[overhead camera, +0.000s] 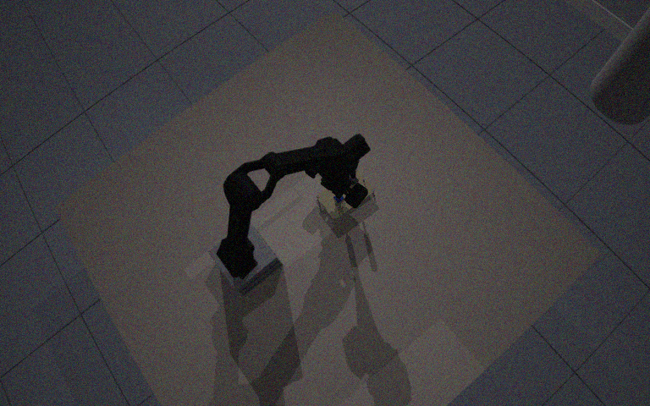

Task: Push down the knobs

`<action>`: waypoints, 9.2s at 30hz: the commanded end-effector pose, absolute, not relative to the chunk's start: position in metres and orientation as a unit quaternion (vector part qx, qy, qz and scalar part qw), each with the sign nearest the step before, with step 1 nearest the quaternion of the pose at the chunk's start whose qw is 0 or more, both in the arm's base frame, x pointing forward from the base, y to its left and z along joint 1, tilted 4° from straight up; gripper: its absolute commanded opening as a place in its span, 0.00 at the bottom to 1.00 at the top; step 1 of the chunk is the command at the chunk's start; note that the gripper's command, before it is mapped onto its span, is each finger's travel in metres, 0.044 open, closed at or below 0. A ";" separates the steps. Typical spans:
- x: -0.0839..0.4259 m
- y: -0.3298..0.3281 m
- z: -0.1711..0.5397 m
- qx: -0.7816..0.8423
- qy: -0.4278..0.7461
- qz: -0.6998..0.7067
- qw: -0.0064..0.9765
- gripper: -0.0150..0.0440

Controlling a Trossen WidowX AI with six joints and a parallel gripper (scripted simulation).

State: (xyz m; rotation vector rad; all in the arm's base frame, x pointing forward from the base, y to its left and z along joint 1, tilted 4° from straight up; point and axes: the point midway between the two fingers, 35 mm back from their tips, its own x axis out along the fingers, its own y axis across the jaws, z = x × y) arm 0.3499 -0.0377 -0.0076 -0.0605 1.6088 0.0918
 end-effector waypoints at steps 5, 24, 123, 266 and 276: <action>0.350 -0.038 -0.013 -0.031 0.720 0.041 0.692 0.25; 0.350 -0.038 -0.016 -0.031 0.720 0.041 0.692 0.25; 0.350 -0.038 -0.033 -0.031 0.721 0.041 0.692 0.25; 0.371 -0.024 0.020 0.284 0.674 -0.268 0.627 0.25; 0.381 -0.026 0.025 0.387 0.616 -0.382 0.570 0.25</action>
